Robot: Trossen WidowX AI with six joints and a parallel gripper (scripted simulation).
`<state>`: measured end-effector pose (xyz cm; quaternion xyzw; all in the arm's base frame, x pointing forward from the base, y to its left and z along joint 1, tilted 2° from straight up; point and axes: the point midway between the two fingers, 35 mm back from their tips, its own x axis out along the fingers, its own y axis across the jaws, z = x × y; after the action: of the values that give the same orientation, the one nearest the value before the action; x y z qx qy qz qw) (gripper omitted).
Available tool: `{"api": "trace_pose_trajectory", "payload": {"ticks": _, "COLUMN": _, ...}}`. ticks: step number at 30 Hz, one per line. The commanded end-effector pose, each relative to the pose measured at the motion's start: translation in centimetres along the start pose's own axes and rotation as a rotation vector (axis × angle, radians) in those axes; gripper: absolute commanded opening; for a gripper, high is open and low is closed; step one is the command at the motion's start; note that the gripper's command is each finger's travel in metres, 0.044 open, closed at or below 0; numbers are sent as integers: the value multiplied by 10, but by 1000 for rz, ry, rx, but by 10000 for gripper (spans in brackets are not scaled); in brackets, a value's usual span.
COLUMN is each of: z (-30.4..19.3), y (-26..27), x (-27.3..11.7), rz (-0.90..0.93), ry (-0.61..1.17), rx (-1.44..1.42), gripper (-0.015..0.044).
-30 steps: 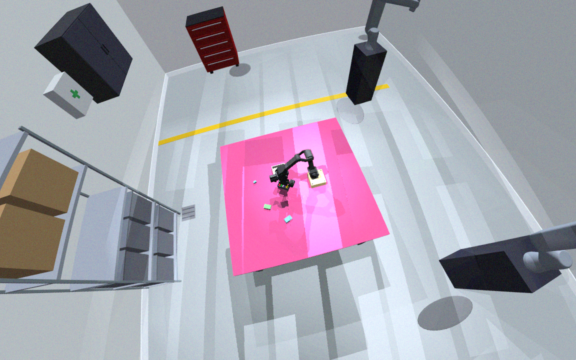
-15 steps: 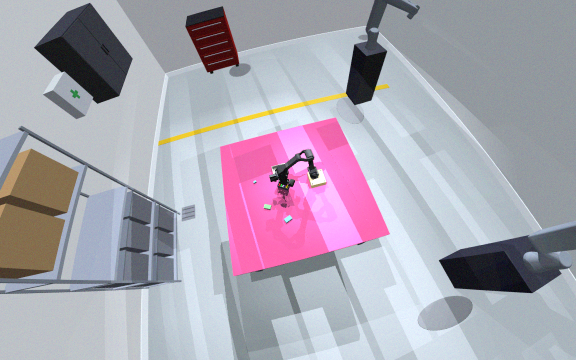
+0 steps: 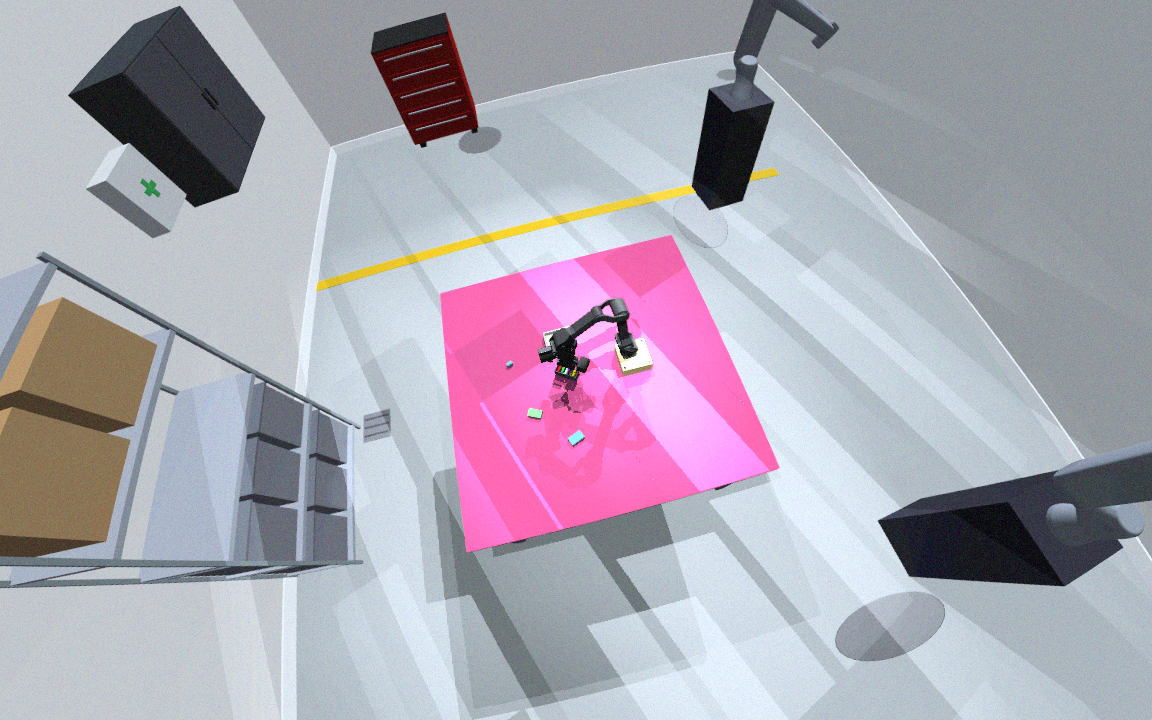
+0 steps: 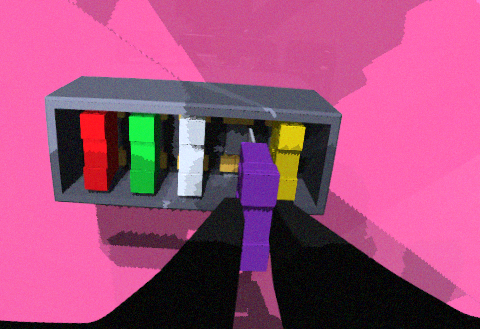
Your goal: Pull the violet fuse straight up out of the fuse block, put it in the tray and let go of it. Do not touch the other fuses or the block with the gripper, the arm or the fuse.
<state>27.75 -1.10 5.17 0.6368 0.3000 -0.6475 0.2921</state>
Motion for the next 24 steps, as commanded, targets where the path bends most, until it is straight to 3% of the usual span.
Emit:
{"api": "trace_pose_trajectory", "payload": {"ticks": 1, "z": -1, "y": 1, "x": -10, "rz": 8, "ry": 11, "rx": 2, "gripper": 0}}
{"api": "trace_pose_trajectory", "payload": {"ticks": 12, "z": -1, "y": 2, "x": -16, "rz": 9, "ry": 11, "rx": 2, "gripper": 0}}
{"api": "trace_pose_trajectory", "payload": {"ticks": 24, "z": 37, "y": 50, "x": -18, "rz": 13, "ry": 9, "rx": 2, "gripper": 0}}
